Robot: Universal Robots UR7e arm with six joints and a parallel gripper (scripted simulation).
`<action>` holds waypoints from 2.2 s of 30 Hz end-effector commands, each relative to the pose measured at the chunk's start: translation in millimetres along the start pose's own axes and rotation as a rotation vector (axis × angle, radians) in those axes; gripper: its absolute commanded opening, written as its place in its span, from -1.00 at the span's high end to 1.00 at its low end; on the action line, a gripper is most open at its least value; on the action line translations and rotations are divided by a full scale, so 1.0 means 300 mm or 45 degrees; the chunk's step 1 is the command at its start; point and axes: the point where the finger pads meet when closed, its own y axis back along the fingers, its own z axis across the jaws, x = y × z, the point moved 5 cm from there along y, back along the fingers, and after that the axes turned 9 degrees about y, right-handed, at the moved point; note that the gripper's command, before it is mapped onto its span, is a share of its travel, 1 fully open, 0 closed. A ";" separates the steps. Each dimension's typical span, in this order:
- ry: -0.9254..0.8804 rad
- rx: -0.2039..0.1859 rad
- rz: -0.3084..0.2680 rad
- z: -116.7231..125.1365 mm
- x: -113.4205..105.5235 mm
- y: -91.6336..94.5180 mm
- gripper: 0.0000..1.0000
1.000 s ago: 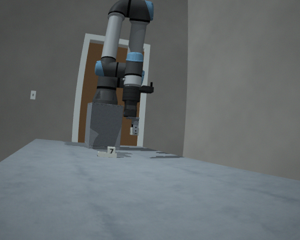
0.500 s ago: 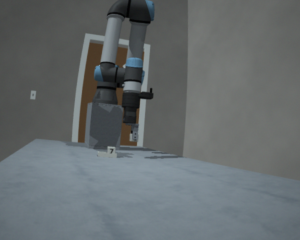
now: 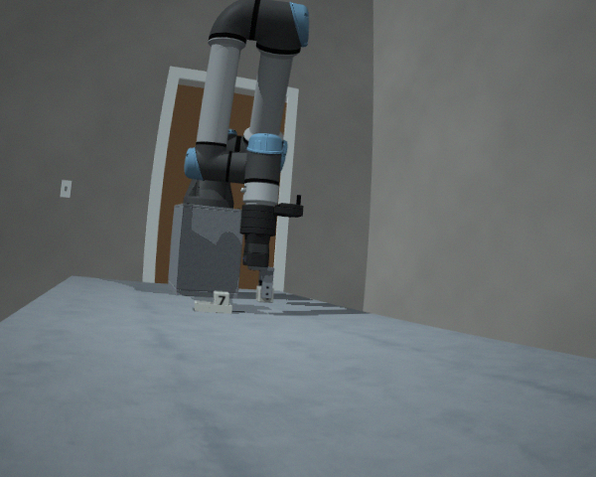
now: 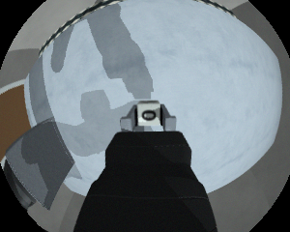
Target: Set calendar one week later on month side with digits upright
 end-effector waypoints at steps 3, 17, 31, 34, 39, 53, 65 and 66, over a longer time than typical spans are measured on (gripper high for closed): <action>0.000 -0.003 -0.001 0.001 0.000 -0.051 -0.20; 0.000 -0.003 -0.001 0.001 0.000 -0.075 -0.20; 0.000 -0.003 -0.001 0.001 0.000 -0.075 -0.20; 0.000 -0.003 -0.001 0.001 0.000 -0.075 -0.20; 0.000 -0.003 -0.001 0.001 0.000 -0.075 -0.20; 0.000 -0.003 -0.001 0.001 0.000 -0.075 -0.20; 0.000 -0.003 -0.001 0.003 0.000 -0.075 -0.20; 0.000 -0.003 -0.001 0.003 0.000 -0.075 -0.20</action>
